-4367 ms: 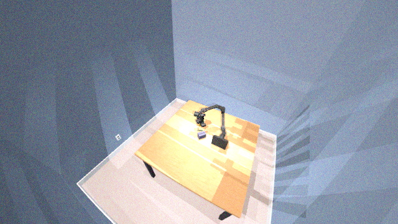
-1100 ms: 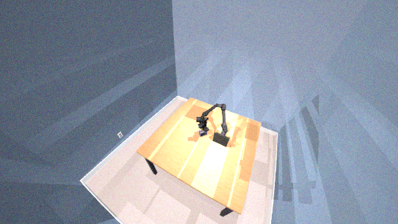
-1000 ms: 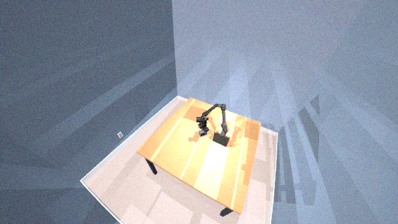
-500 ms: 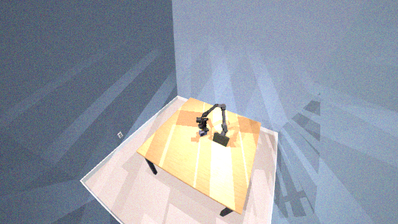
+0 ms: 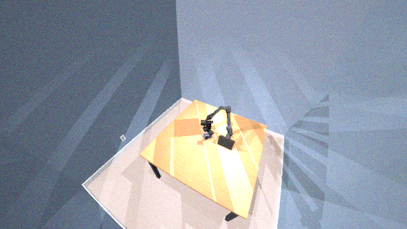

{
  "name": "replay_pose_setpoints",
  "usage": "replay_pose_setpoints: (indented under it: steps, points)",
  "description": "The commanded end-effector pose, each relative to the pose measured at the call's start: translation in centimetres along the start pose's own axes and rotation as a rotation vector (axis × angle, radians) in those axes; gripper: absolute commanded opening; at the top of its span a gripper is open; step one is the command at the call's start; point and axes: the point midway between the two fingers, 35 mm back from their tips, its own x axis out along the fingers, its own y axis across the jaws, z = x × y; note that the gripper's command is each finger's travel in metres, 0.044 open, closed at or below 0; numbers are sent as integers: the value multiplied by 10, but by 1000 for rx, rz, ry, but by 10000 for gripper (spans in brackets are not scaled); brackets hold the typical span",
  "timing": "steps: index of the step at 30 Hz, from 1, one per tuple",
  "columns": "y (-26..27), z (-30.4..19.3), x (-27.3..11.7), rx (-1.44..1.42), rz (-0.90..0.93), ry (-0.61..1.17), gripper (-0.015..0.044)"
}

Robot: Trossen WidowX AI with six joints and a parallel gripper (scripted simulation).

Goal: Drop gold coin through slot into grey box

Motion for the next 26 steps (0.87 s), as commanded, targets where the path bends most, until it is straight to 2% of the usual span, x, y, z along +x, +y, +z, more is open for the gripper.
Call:
replay_pose_setpoints:
  steps: [1,9,11,13,26]
  points:
    - [0,0,-1,1,0,-1,187]
    - [0,0,-21,-1,1,0,397]
    - [1,-1,-45,-4,0,3,440]
    - [2,-3,-58,-6,-1,6,440]
    - [2,-3,-58,-6,-1,6,440]
